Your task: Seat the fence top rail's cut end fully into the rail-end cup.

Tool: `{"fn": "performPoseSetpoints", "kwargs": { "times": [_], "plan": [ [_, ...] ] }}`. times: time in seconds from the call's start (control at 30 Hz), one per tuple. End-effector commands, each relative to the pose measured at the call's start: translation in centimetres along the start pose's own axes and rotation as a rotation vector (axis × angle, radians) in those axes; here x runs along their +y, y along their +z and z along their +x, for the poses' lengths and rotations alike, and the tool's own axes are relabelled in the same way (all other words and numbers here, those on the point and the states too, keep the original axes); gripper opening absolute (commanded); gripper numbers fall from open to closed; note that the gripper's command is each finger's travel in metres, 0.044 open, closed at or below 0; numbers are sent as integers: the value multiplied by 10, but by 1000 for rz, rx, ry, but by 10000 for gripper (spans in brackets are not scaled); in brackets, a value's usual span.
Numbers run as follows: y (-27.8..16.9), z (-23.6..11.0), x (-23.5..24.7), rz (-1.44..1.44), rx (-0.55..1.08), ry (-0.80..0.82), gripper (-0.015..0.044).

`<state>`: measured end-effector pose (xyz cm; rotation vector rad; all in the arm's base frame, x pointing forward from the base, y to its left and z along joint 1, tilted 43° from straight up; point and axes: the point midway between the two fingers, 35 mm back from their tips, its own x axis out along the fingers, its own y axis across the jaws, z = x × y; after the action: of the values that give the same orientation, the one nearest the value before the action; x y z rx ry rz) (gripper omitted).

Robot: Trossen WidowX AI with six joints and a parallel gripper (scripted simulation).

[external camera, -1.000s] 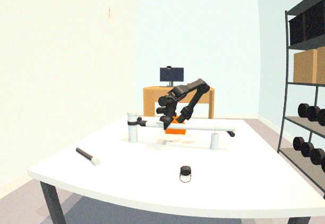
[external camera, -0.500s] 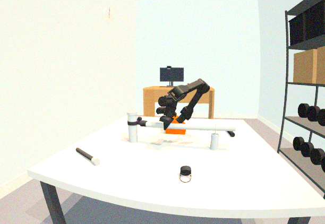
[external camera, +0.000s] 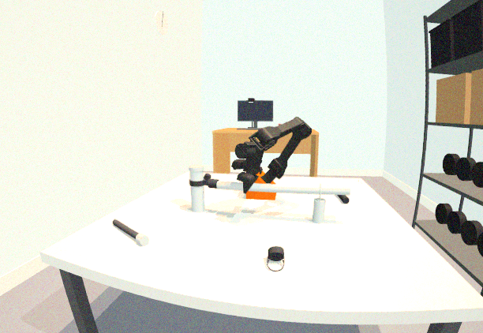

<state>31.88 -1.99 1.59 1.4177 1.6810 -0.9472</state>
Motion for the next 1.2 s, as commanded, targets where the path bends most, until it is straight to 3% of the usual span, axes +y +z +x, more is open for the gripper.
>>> {"fn": "performPoseSetpoints", "kwargs": {
  "times": [0.0,1.17],
  "plan": [
    [5,-3,0,0,-13,4,0],
    [1,0,0,-4,11,-6,0]
  ]
}}
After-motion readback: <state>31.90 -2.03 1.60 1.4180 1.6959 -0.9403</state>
